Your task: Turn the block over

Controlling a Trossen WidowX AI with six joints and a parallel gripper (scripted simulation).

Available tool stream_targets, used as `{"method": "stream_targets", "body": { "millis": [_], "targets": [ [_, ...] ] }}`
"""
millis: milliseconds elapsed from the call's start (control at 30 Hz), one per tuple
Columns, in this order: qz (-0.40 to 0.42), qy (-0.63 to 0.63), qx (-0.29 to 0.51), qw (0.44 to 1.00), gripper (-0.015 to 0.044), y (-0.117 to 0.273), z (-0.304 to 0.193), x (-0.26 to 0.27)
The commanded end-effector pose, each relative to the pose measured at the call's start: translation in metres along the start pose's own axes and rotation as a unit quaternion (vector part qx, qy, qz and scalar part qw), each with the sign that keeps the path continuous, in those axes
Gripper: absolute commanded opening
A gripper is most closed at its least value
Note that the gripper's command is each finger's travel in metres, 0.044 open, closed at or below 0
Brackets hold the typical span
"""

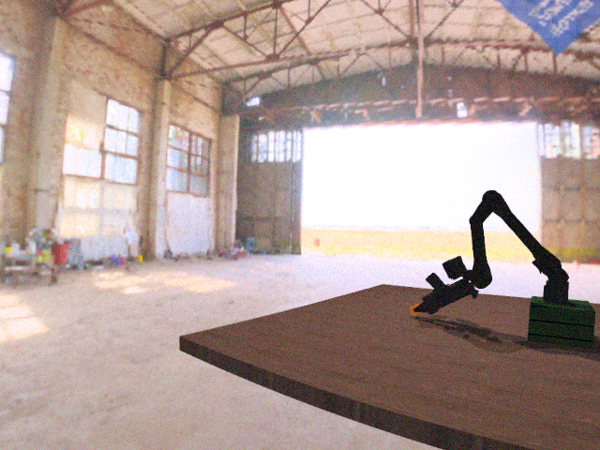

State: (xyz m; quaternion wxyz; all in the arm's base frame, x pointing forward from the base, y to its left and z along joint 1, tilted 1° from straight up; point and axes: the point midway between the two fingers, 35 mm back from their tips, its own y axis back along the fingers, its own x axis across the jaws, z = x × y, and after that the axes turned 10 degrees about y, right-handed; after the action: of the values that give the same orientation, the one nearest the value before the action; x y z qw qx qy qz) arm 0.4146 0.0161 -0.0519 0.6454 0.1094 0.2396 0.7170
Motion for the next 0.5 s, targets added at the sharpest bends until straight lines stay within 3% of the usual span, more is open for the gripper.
{"method": "stream_targets", "body": {
  "millis": [0,433,467],
  "targets": [
    [0.000,-0.002,-0.010,1.000,0.0000,0.0016,-0.0010,0.0006],
    [0.000,-0.002,-0.010,1.000,0.0000,0.0016,-0.0010,0.0006],
    [0.000,-0.002,-0.010,1.000,0.0026,0.0016,-0.0010,0.0006]
  ]
}}
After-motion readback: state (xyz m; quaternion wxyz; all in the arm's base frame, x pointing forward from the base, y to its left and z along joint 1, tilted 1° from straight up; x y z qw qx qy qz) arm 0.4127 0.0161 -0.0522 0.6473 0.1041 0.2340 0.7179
